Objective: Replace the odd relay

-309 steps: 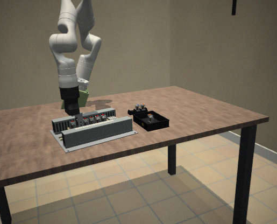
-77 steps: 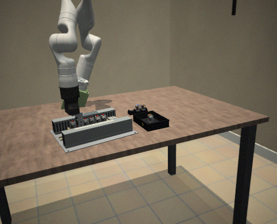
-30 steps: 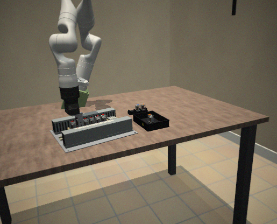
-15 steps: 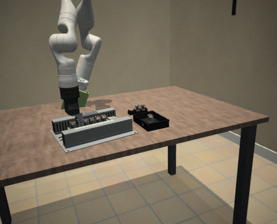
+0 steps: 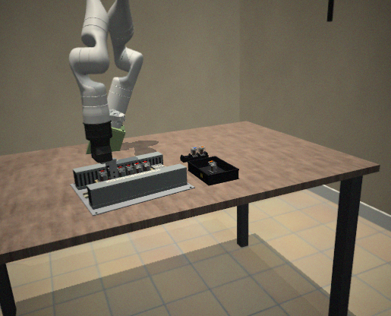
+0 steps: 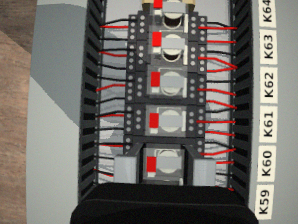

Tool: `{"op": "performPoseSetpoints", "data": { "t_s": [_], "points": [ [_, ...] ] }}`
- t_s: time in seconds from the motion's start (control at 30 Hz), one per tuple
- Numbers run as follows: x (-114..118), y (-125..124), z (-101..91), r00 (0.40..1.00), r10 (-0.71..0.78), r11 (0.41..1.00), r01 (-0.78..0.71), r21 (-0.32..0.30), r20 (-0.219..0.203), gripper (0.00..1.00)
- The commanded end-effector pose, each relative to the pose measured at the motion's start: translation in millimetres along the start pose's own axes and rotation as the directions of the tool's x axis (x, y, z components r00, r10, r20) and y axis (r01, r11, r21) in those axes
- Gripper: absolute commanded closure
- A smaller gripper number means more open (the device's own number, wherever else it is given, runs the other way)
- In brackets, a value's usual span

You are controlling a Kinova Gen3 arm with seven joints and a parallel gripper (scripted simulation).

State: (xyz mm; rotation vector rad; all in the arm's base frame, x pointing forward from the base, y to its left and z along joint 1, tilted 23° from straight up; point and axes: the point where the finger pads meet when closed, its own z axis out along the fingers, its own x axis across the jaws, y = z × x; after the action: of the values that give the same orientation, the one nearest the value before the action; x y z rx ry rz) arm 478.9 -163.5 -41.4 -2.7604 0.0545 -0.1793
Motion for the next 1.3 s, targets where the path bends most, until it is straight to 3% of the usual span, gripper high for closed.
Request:
{"op": "performPoseSetpoints", "data": {
  "t_s": [0.0,1.27],
  "points": [
    [2.1,1.0,-3.5,1.0,0.004,1.0,-0.004,0.001,-0.005,1.0],
    [1.2,0.7,-2.0,1.0,0.001,1.0,-0.001,-0.001,-0.003,1.0]
  ]
}}
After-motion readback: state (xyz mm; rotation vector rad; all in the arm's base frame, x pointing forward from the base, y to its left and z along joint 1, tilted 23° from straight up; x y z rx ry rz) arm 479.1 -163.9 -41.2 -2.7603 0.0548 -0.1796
